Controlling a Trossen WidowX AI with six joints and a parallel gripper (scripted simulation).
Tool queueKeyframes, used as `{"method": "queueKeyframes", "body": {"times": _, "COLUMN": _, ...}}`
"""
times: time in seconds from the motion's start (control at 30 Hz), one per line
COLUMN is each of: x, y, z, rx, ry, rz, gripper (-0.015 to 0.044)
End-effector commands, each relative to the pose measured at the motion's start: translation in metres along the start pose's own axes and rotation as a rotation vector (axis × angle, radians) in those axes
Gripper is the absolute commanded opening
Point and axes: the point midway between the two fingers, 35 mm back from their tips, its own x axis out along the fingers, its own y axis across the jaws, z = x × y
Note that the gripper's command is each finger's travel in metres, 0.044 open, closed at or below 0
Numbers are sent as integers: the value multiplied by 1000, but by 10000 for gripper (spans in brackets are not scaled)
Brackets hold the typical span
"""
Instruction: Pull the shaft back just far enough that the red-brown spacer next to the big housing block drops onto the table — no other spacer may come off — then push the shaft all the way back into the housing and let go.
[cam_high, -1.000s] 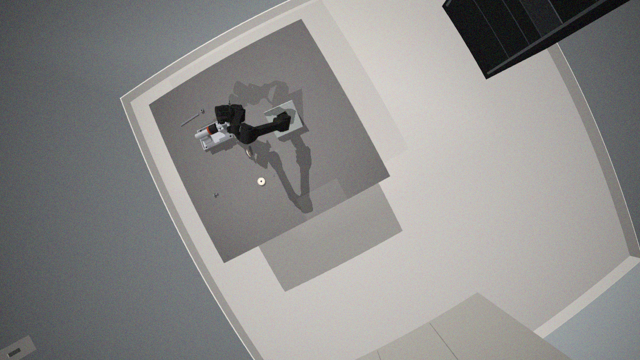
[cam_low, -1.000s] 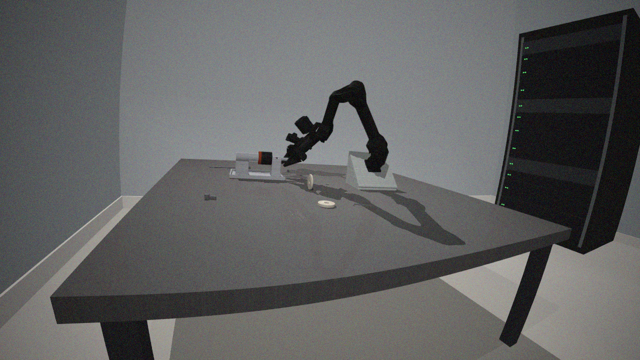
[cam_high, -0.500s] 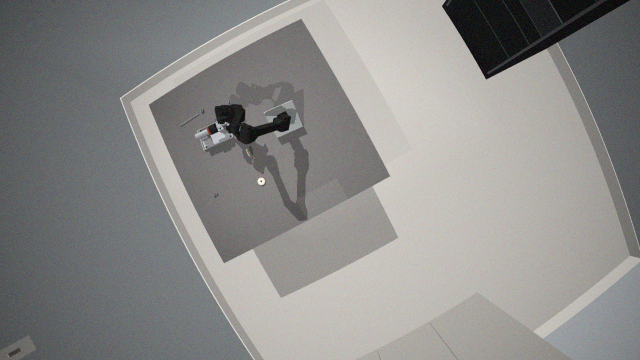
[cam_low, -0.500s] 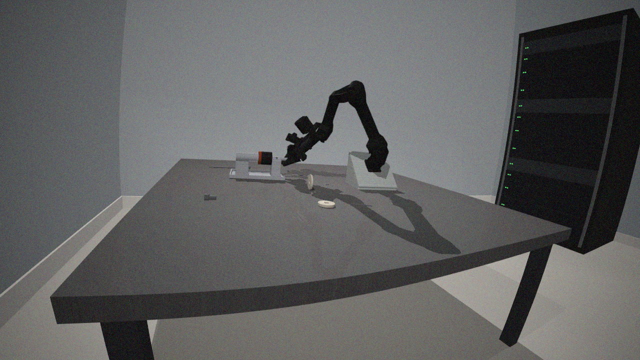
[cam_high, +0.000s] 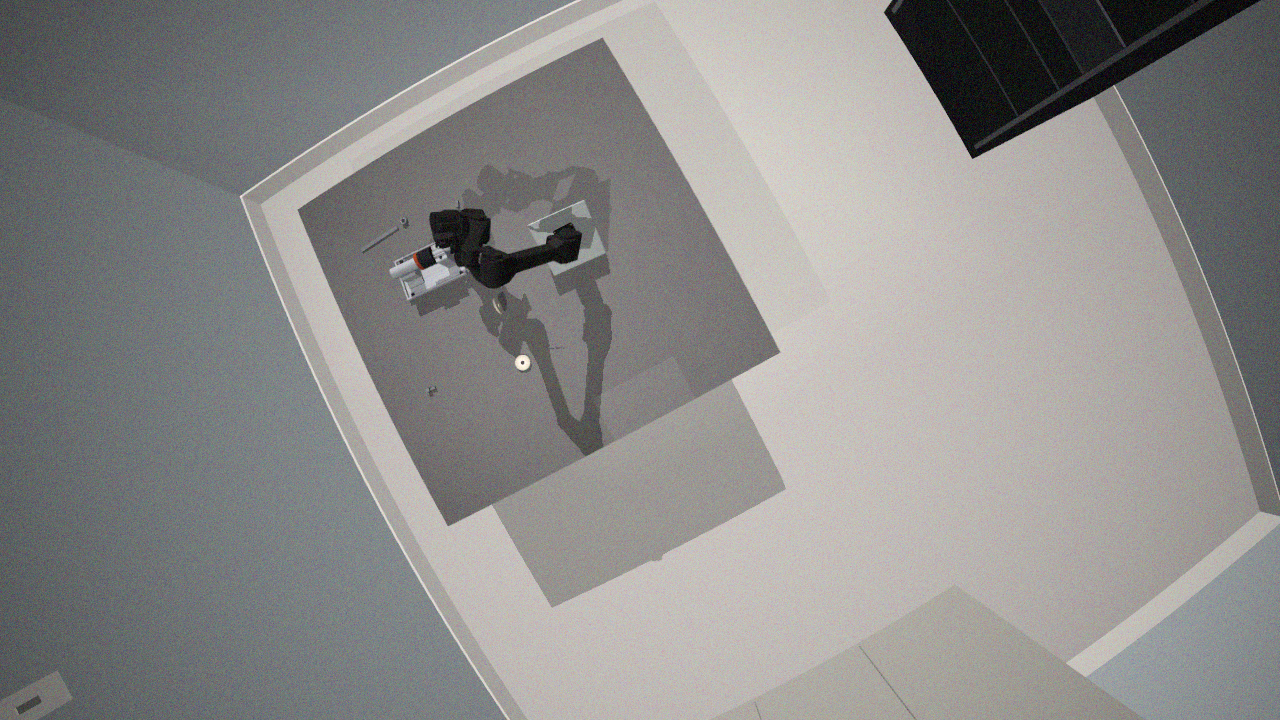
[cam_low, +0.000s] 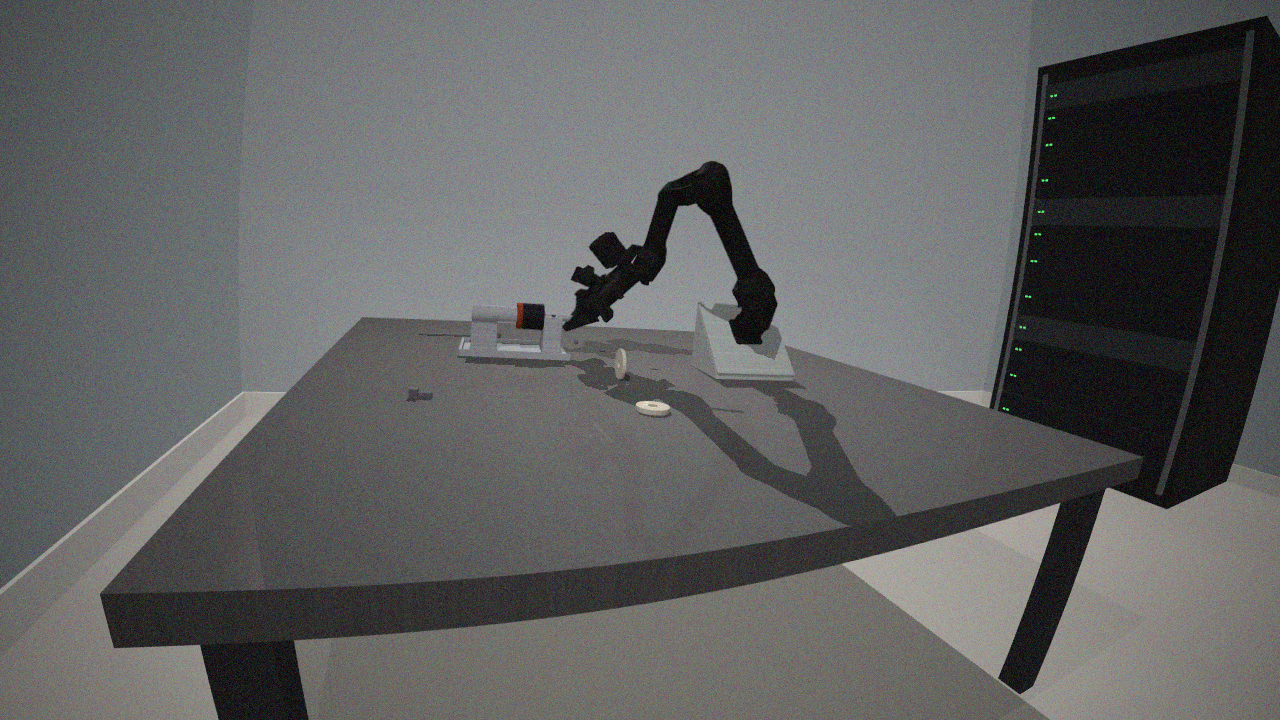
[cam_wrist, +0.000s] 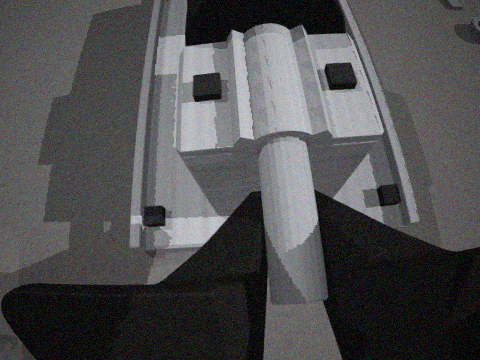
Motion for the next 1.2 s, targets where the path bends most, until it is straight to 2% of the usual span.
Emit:
{"method": "queueKeyframes", "body": {"times": 0.0, "x": -1, "y": 0, "z": -1, "rx": 1, "ry": 0, "rz": 0, "gripper": 0}}
{"method": "queueKeyframes", "body": {"times": 1.17, "x": -12, "y": 0, "z": -13, "rx": 2, "ry": 0, "rz": -1, "gripper": 0}}
